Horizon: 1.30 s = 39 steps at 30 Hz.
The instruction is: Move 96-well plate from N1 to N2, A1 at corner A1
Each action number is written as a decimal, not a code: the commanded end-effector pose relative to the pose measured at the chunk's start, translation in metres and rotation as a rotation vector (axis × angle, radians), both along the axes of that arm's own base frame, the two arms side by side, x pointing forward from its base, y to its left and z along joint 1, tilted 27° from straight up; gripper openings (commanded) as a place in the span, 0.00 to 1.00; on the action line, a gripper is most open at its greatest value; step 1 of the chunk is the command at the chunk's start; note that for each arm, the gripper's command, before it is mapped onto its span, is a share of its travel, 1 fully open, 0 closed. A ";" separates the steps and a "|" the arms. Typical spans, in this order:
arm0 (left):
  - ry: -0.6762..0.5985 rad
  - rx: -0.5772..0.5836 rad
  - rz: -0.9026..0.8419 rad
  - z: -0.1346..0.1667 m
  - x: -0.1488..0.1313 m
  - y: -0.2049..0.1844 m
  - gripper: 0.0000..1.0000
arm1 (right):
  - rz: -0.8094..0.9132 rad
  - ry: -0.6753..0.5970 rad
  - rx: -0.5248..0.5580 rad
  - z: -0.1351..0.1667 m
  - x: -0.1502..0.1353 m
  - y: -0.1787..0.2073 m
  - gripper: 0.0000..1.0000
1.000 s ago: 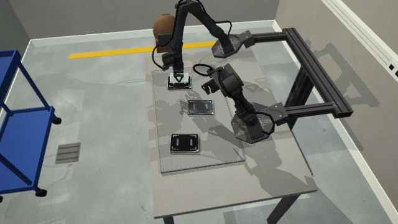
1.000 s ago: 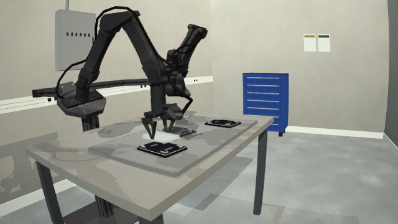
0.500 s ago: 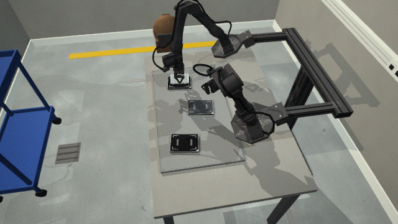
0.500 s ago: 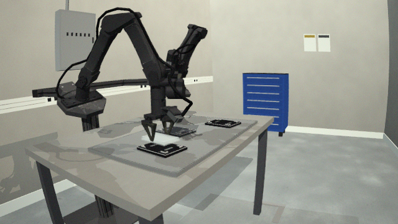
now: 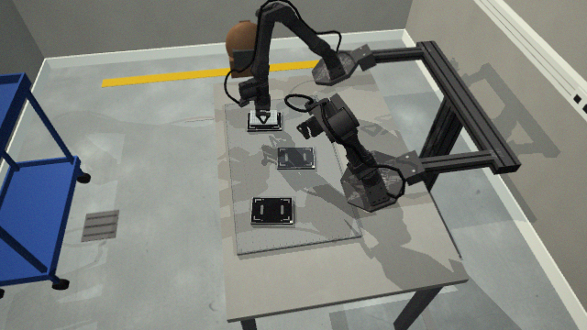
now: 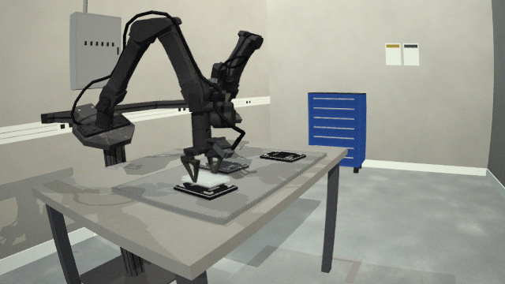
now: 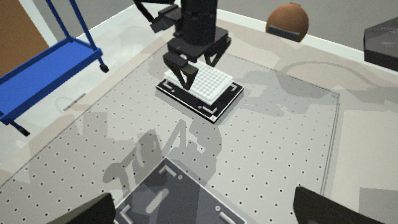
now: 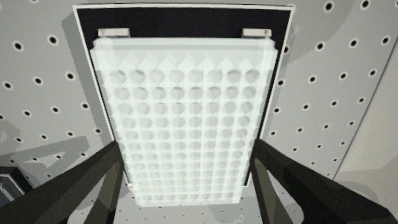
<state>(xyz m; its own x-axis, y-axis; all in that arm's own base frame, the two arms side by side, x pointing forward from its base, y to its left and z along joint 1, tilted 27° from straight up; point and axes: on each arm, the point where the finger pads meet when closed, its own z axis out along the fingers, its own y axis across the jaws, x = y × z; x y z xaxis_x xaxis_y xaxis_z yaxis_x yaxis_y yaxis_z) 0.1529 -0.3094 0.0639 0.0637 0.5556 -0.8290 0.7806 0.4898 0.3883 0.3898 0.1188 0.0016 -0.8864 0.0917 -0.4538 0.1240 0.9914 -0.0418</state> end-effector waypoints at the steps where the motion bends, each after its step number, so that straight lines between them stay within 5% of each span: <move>1: -0.008 -0.021 -0.011 0.005 -0.003 -0.004 1.00 | 0.008 -0.037 0.017 0.009 0.008 0.004 0.79; 39: -0.008 -0.021 -0.011 0.005 -0.003 -0.004 1.00 | -0.002 0.017 0.012 -0.025 0.015 -0.001 0.79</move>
<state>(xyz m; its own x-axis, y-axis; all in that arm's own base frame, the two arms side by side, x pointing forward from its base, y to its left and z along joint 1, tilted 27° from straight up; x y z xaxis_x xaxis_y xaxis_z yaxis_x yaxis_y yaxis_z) 0.1529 -0.3094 0.0639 0.0637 0.5556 -0.8290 0.7806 0.4898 0.3883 0.3968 0.1176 -0.0114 -0.8912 0.0835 -0.4459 0.1176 0.9918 -0.0493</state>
